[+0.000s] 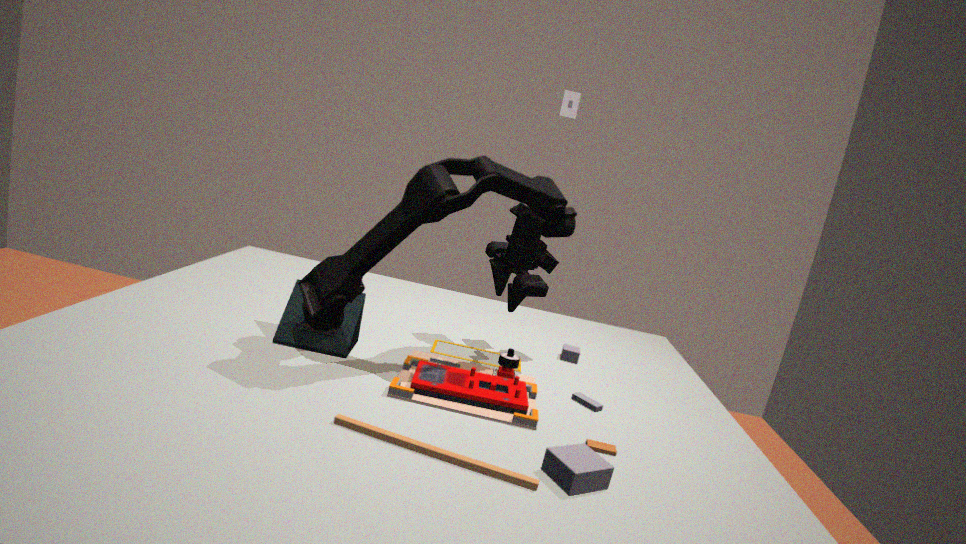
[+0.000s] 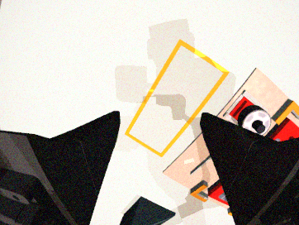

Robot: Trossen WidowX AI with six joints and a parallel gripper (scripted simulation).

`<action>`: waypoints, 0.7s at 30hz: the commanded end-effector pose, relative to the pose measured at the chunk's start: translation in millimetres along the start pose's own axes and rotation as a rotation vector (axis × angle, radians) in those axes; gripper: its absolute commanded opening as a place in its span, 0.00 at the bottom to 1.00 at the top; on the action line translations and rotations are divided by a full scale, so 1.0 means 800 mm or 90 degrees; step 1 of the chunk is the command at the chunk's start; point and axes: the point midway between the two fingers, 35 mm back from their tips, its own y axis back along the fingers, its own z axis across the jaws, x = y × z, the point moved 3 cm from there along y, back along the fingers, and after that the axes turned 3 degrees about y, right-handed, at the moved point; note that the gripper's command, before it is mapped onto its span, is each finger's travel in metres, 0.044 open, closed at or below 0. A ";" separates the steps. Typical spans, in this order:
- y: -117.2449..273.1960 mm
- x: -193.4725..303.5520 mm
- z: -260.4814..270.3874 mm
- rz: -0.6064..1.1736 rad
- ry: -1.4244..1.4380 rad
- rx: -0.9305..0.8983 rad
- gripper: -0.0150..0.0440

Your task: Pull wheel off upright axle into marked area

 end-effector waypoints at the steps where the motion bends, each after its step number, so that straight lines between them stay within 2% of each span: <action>1: 0.011 0.015 -0.063 0.006 -0.159 0.080 0.76; 5: 0.021 0.033 -0.120 0.003 -0.303 0.156 0.76; 15: 0.019 0.038 -0.117 0.003 -0.310 0.160 0.76; 21: -0.012 0.037 -0.125 0.003 -0.310 0.160 0.76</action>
